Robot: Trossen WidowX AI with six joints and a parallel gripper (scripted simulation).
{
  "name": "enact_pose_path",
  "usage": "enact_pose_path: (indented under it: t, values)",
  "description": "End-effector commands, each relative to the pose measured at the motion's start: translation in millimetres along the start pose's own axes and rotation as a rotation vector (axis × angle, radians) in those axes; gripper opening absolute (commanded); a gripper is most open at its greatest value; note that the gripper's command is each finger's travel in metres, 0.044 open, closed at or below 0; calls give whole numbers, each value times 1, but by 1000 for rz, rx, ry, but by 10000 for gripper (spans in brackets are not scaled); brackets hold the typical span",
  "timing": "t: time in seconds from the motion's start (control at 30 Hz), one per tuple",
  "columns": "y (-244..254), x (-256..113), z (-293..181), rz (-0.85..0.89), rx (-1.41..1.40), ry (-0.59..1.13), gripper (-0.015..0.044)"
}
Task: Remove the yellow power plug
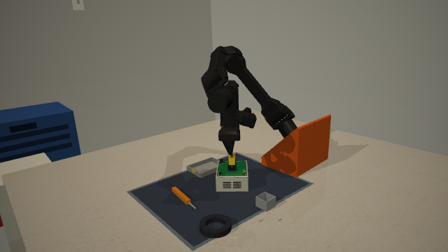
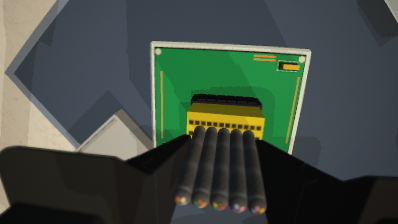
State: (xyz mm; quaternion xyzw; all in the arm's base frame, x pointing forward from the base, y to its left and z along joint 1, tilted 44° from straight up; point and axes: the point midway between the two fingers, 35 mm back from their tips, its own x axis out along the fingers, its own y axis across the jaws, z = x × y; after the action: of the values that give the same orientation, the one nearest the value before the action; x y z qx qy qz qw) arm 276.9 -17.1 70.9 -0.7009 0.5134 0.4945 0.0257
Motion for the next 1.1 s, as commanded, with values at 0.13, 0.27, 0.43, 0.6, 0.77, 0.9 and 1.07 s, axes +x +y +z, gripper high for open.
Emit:
enact_pose_path:
  t: [0.13,0.27,0.43,0.6,0.77,0.9,1.07]
  values:
    - [-2,1,0,-6,3,1,0]
    - [-2,1,0,-6,3,1,0]
    - [-2,-4,0,-6,3,1,0]
    - [-4,-16,0,25,3,0,0]
    - [-9,-20,0,84,3,0,0]
    - [-4,-20,0,17,3,0,0]
    - [7,-23,0,-114,2,0,0]
